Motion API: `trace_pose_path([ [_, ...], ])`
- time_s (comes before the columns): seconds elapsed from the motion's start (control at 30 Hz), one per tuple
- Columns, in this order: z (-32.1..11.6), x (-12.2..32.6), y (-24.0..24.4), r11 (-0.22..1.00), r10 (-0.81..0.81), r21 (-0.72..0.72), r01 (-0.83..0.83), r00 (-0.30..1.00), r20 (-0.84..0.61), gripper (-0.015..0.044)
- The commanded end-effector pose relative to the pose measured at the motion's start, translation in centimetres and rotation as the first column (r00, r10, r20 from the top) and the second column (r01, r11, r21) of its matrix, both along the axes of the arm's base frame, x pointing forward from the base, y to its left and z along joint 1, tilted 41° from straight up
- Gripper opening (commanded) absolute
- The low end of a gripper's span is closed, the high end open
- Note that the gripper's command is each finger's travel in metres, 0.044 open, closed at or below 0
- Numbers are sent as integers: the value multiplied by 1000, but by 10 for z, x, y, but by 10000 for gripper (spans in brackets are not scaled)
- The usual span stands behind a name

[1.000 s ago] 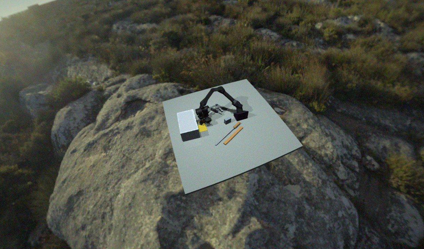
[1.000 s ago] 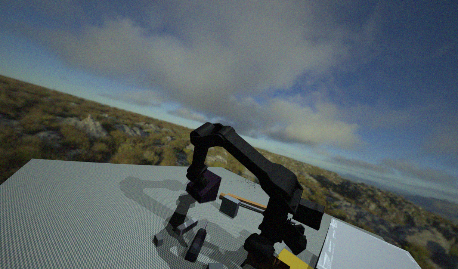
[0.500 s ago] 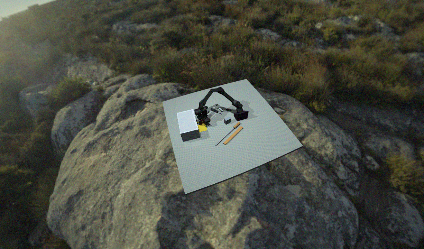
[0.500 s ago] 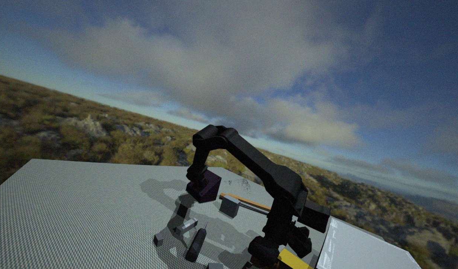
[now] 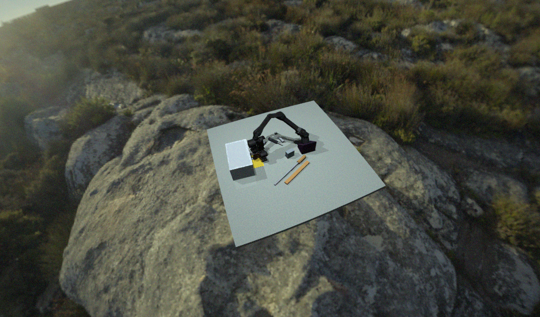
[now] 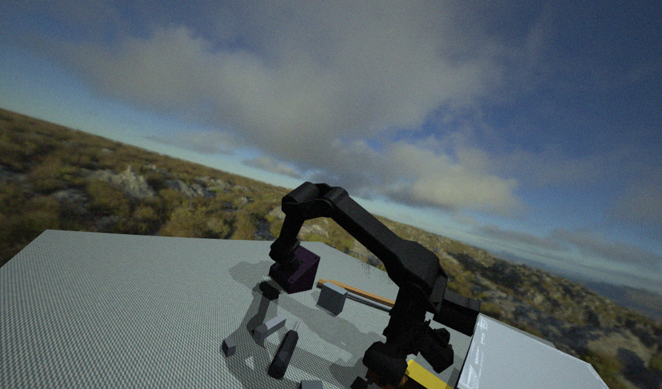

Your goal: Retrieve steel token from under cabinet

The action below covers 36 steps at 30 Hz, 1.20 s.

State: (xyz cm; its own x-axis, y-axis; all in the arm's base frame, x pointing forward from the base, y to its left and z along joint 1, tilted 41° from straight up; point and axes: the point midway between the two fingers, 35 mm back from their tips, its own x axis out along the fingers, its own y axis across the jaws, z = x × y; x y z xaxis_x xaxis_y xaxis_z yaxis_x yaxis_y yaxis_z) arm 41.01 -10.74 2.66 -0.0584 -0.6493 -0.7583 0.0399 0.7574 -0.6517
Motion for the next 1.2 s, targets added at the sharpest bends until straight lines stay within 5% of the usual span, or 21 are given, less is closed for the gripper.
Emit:
trace_pose_path([
  [0.0,-6,0,6,1000,5,2,-5,1000,-6,0],
  [1.17,-6,-21,7,1000,5,2,-5,1000,-8,0],
])
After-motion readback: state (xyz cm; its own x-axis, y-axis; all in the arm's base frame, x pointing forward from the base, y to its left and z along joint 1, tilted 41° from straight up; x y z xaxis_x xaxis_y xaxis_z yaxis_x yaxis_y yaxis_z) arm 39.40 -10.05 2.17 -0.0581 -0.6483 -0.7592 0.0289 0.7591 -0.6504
